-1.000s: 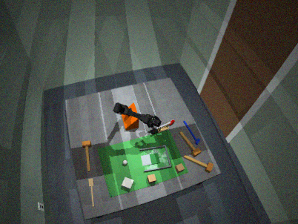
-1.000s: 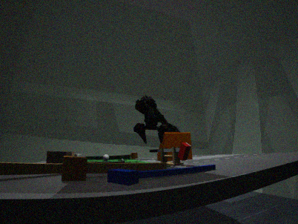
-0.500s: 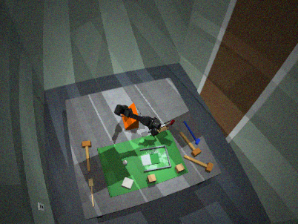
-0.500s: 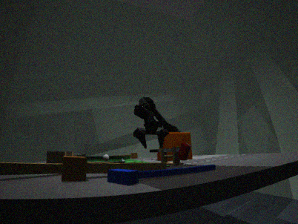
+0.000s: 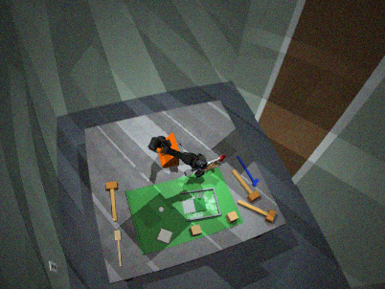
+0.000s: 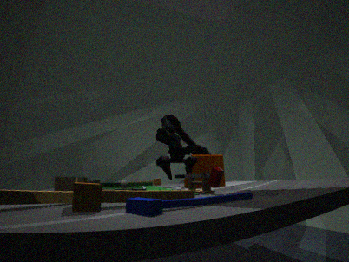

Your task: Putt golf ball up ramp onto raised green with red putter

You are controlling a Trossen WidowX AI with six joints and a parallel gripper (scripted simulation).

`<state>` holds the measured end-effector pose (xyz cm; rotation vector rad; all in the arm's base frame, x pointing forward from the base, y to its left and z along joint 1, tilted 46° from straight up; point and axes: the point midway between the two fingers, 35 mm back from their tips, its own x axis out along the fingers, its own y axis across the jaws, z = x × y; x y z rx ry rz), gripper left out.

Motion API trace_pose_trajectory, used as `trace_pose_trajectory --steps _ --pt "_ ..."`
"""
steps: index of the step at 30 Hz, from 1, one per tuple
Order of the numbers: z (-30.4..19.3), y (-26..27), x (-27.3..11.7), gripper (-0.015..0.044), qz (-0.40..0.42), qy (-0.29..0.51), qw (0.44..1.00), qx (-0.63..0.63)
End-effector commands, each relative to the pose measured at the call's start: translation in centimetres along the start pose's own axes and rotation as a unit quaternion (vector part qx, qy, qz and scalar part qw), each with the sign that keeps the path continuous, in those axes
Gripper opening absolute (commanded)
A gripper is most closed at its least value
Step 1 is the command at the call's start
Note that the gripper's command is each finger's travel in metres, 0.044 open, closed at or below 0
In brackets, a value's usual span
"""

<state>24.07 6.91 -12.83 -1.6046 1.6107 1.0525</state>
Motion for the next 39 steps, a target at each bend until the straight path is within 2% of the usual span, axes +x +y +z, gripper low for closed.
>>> trace_pose_trajectory --steps 1,12,28,35,39 --pt "-0.4 0.2 0.8 0.0440 0.002 0.004 1.000 -0.002" --pt "-0.7 0.2 1.9 0.0440 0.003 0.004 1.000 -0.002" --pt "-0.5 0.1 1.6 0.0020 0.002 0.001 1.000 0.000" --pt "-0.5 0.1 1.5 0.0000 0.002 0.001 1.000 0.000" --pt "0.1 -0.2 -0.1 0.0000 0.001 0.000 1.000 0.000"
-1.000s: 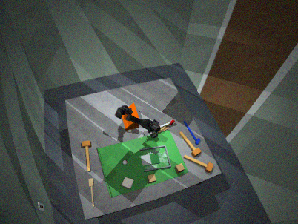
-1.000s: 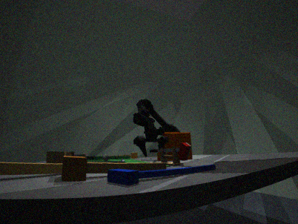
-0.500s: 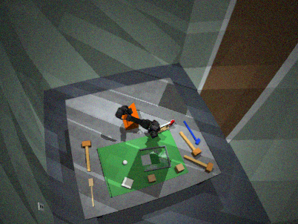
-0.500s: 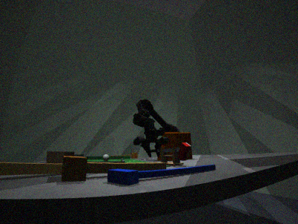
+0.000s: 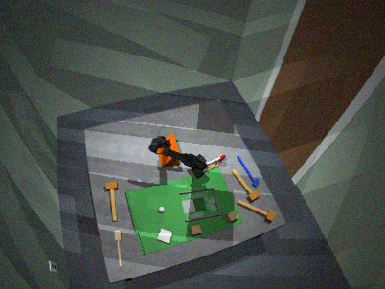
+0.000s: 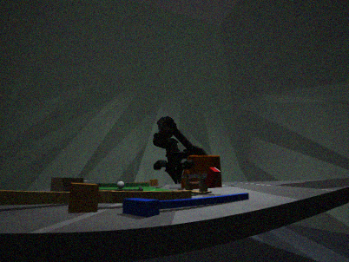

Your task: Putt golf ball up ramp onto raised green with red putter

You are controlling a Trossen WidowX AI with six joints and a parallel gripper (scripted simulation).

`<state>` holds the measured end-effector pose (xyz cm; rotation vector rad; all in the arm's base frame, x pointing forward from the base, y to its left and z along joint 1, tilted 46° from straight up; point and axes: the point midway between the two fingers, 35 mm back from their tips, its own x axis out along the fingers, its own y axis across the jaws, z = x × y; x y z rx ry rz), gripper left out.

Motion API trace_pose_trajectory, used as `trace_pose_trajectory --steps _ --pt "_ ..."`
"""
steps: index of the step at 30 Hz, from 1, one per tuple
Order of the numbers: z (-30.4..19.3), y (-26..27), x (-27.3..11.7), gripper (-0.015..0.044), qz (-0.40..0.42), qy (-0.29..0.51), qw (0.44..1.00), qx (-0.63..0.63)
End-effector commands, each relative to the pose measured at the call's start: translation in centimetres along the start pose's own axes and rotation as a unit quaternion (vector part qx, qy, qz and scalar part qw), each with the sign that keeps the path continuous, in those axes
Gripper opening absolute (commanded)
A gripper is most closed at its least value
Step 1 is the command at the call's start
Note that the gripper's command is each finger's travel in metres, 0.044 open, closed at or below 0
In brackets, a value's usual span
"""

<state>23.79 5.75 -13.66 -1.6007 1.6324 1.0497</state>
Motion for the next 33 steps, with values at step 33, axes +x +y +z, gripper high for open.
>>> trace_pose_trajectory --steps 33 --pt "-9.1 -3.0 -13.4 0.0000 -0.040 0.014 0.948 0.314"
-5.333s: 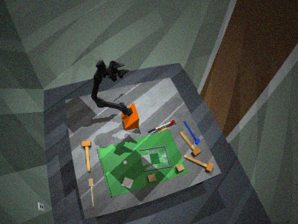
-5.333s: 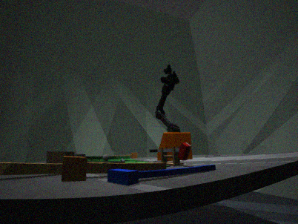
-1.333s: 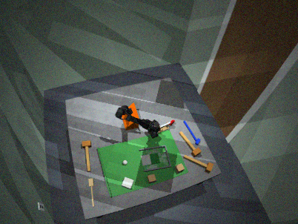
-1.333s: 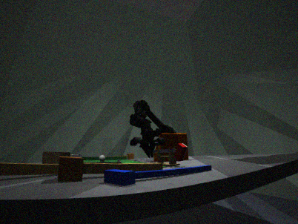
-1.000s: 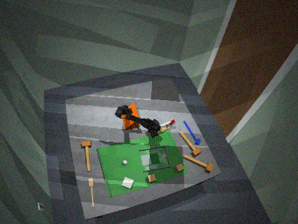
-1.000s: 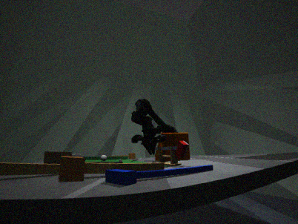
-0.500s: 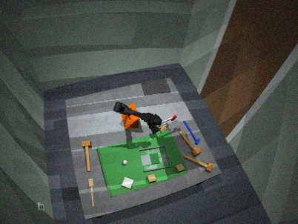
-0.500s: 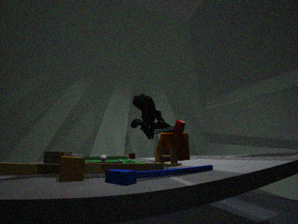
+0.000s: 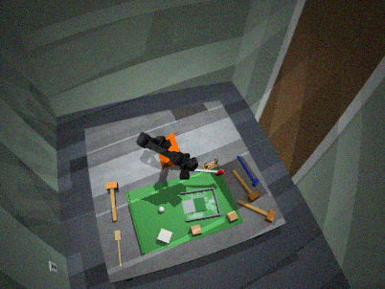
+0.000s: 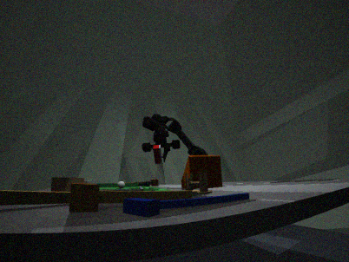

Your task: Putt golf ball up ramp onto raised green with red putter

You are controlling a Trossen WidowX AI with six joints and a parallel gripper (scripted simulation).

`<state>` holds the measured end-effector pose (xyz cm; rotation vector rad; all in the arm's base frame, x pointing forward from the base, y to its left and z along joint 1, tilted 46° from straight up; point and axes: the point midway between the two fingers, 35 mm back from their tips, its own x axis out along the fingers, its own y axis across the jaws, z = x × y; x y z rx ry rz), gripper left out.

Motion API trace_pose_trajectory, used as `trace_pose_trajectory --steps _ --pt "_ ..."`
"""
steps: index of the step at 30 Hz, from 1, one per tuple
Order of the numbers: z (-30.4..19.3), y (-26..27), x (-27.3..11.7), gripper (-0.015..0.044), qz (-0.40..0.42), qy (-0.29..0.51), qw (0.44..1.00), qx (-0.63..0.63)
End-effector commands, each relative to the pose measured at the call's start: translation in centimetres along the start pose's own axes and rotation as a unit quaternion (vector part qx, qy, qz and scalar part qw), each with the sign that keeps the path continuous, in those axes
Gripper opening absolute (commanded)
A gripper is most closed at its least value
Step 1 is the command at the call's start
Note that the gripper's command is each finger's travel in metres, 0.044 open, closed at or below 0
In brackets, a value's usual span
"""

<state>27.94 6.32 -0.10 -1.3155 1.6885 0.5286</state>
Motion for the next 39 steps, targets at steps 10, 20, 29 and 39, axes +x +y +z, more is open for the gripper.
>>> trace_pose_trajectory --steps 10,20,29,39 --pt "-9.1 -4.8 -3.1 0.0000 -0.035 0.017 0.964 0.264" --pt "-16.9 -6.1 -4.9 0.0000 -0.064 0.037 0.890 0.449" --pt "-24.1 -5.5 -6.5 0.0000 -0.095 0.058 0.793 0.599" --pt "-25.2 -5.2 -6.7 0.0000 -0.101 0.061 0.774 0.622"
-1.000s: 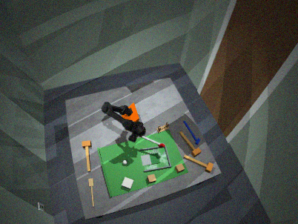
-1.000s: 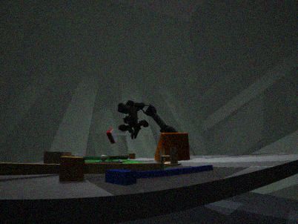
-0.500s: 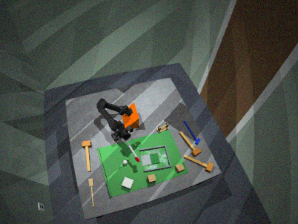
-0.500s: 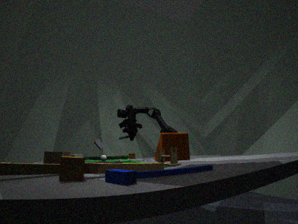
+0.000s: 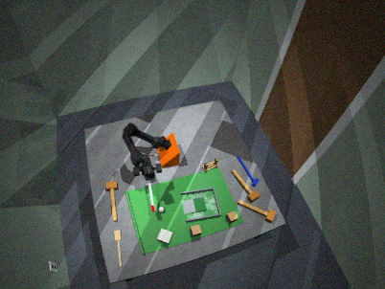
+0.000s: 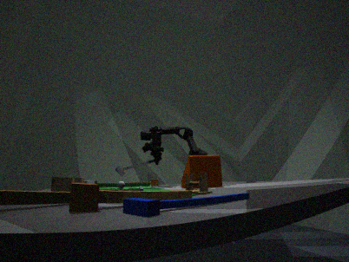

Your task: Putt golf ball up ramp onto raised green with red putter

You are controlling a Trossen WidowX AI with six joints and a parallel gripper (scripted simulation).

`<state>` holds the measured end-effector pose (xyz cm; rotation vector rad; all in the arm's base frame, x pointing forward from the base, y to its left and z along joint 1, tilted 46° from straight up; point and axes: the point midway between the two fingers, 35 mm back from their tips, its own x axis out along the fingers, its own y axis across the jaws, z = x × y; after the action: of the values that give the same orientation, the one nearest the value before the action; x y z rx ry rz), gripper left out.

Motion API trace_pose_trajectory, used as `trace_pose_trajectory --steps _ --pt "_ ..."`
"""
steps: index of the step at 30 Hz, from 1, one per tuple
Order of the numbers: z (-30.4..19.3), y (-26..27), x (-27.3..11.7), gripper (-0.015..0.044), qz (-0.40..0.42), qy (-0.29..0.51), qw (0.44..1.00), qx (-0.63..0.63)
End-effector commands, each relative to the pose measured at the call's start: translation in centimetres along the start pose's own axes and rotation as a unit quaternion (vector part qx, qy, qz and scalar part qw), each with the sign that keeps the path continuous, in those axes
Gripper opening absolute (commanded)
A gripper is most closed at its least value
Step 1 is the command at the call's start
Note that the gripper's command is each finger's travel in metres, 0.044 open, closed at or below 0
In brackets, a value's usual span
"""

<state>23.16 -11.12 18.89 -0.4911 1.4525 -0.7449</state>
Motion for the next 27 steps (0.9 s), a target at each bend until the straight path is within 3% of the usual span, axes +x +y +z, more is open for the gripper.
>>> trace_pose_trajectory --steps 1,11,27 --pt "0.0 -0.4 0.1 0.0000 -0.004 -0.002 1.000 0.010" --pt "0.0 -0.5 3.6 0.0000 -0.005 -0.003 1.000 0.010" --pt "0.0 -0.5 5.6 0.0000 -0.005 -0.003 1.000 0.011"
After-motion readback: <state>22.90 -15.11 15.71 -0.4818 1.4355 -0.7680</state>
